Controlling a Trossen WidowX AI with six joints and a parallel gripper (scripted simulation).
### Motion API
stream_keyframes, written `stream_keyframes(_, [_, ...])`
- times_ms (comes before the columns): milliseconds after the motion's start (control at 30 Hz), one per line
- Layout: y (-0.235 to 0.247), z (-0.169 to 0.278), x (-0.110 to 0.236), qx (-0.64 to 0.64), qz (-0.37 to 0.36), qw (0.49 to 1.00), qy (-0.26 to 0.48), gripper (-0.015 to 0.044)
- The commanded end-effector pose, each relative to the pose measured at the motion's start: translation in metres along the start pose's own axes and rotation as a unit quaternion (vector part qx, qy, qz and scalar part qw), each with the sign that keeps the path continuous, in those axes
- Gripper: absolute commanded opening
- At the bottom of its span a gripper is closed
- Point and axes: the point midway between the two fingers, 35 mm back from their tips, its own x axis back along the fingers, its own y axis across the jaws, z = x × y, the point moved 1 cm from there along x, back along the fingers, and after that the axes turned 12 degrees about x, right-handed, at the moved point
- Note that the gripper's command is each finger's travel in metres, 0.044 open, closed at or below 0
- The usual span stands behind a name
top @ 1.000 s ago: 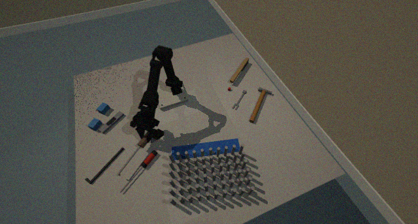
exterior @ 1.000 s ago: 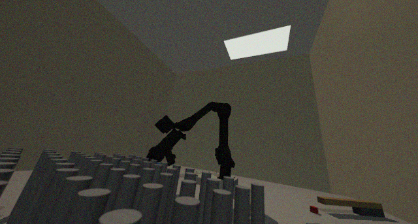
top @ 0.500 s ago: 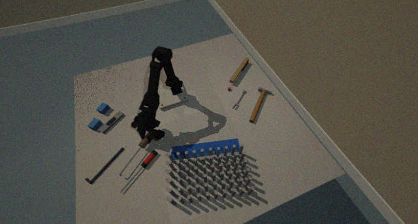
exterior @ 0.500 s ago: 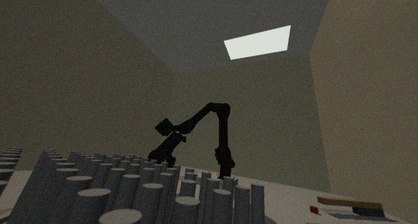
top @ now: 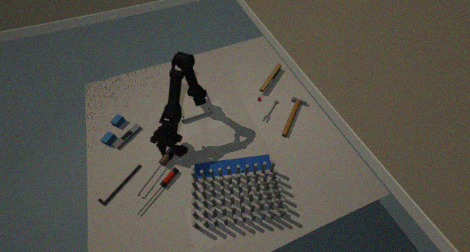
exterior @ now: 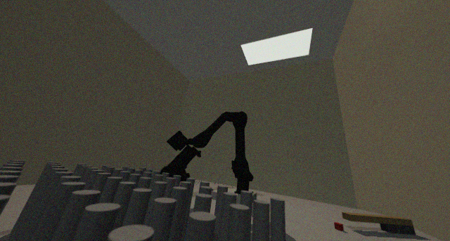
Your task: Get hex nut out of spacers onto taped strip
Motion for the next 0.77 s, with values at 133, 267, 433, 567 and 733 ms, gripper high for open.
stream_keyframes(133, [-0.0002,-0.0064,-0.0044,-0.002,-0.002,1.0,0.0,0.0])
stream_keyframes(267, [-0.0006,-0.0041,-0.003,0.0,0.0,1.0,0.0,0.0079])
stream_keyframes(433, [-0.0006,-0.0041,-0.003,0.0,0.0,1.0,0.0,0.021])
stream_keyframes(567, [-0.0006,-0.0041,-0.003,0.0,0.0,1.0,0.0,0.0315])
stream_keyframes(733, [-0.0006,-0.0041,-0.003,0.0,0.0,1.0,0.0,0.044])
